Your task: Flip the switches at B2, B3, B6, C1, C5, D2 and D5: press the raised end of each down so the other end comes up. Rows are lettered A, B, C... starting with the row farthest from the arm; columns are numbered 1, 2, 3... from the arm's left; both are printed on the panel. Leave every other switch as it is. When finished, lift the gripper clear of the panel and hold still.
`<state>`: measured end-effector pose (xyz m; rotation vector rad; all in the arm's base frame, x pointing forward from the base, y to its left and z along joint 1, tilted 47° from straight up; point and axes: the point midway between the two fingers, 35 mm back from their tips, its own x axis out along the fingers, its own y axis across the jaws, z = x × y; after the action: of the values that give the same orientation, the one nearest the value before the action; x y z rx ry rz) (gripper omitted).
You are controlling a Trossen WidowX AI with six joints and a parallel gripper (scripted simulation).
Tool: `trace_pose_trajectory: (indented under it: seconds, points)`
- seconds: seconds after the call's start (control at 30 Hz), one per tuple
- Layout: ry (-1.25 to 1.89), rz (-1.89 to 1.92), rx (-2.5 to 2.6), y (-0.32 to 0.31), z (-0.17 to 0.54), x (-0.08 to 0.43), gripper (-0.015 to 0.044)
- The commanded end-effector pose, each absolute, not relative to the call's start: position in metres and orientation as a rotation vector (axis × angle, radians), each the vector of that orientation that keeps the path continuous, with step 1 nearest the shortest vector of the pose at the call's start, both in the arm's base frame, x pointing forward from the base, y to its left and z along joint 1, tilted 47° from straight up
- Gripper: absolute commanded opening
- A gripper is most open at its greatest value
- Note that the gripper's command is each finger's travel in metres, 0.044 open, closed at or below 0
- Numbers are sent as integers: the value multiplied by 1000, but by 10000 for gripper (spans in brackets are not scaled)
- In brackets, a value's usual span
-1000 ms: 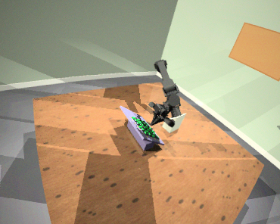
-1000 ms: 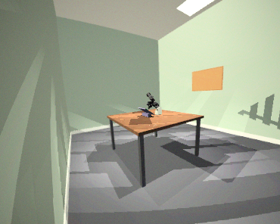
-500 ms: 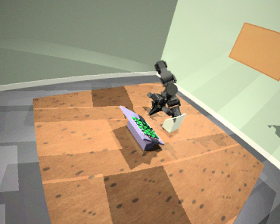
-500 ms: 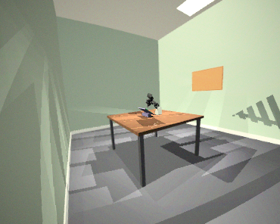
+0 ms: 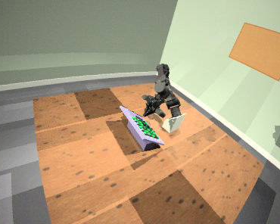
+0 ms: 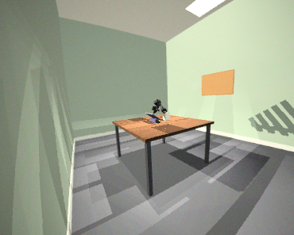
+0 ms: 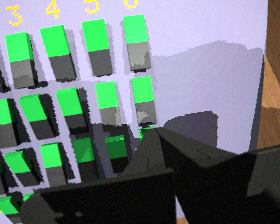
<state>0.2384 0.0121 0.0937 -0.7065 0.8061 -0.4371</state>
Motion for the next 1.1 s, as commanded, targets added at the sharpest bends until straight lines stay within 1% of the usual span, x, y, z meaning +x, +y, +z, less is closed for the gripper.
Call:
trace_pose_trajectory:
  seconds: [0.0, 0.53, 1.07]
  points:
    - [798, -429, -709, 11, 93, 241, 0]
    - [796, -429, -709, -3, 82, 255, 0]
    - [796, -429, -709, -4, 81, 255, 0]
